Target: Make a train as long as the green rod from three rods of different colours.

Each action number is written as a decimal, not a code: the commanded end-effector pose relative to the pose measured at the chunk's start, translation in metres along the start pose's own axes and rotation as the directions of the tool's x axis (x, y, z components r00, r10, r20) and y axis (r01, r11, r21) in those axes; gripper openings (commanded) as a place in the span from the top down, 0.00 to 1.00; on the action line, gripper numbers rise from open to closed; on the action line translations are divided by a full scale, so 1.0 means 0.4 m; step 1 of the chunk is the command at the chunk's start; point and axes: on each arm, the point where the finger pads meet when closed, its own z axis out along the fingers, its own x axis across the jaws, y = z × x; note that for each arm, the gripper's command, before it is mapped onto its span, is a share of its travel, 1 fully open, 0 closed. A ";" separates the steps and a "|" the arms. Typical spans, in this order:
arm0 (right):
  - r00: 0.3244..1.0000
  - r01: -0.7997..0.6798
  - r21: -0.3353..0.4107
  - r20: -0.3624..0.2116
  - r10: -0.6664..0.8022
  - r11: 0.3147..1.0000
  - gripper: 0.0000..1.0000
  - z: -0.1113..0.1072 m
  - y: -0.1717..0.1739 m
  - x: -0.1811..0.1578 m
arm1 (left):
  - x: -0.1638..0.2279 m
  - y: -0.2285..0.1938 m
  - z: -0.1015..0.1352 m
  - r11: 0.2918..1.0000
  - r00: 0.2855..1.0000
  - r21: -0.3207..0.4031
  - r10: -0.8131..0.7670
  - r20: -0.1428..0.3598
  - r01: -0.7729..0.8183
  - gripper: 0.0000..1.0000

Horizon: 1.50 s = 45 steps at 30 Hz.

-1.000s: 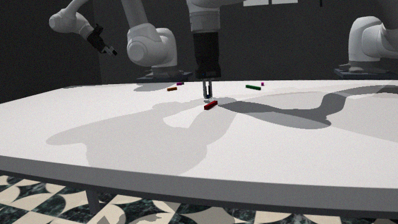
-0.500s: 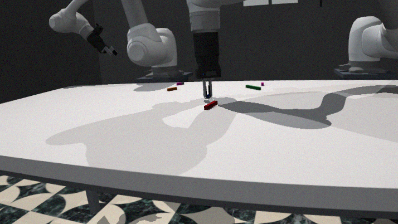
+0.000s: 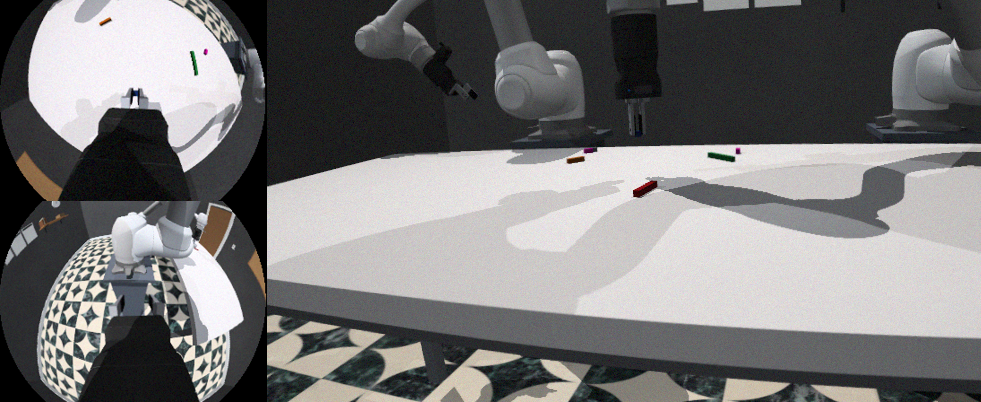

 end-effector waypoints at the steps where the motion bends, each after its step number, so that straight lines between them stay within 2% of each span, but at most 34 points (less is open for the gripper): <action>1: 1.000 -0.004 0.016 0.005 0.004 1.000 0.00 0.006 -0.007 -0.007 | -0.005 -0.007 -0.074 1.000 1.000 0.001 0.001 0.001 -0.001 0.76; 14: 1.000 -0.004 0.016 0.005 0.004 1.000 0.00 0.006 -0.007 -0.007 | 0.006 -0.010 -0.075 1.000 1.000 0.003 0.012 -0.004 -0.012 0.76; 17: 1.000 -0.004 0.016 0.005 0.004 1.000 0.00 0.006 -0.007 -0.007 | 0.111 -0.022 -0.078 0.984 0.984 0.000 0.176 0.002 -0.176 0.76; 20: 1.000 -0.004 0.016 0.005 0.004 1.000 0.00 0.006 -0.007 -0.007 | 0.170 -0.035 -0.079 0.965 0.965 0.001 0.263 0.002 -0.263 0.76; 22: 1.000 -0.004 0.016 0.005 0.004 1.000 0.00 0.006 -0.007 -0.007 | 0.170 -0.035 -0.079 0.965 0.965 0.001 0.263 0.002 -0.263 0.76; 23: 1.000 -0.004 0.016 0.005 0.004 1.000 0.00 0.006 -0.007 -0.007 | 0.226 -0.048 -0.079 0.940 0.940 0.001 0.341 0.003 -0.341 0.76; 28: 1.000 -0.004 0.016 0.005 0.004 1.000 0.00 0.006 -0.007 -0.007 | 0.320 -0.069 -0.077 0.885 0.885 0.002 0.465 0.004 -0.465 0.76; 45: 1.000 -0.004 0.016 0.005 0.004 1.000 0.00 0.006 -0.007 -0.007 | 0.323 -0.071 -0.066 0.883 0.883 0.002 0.468 0.000 -0.468 0.76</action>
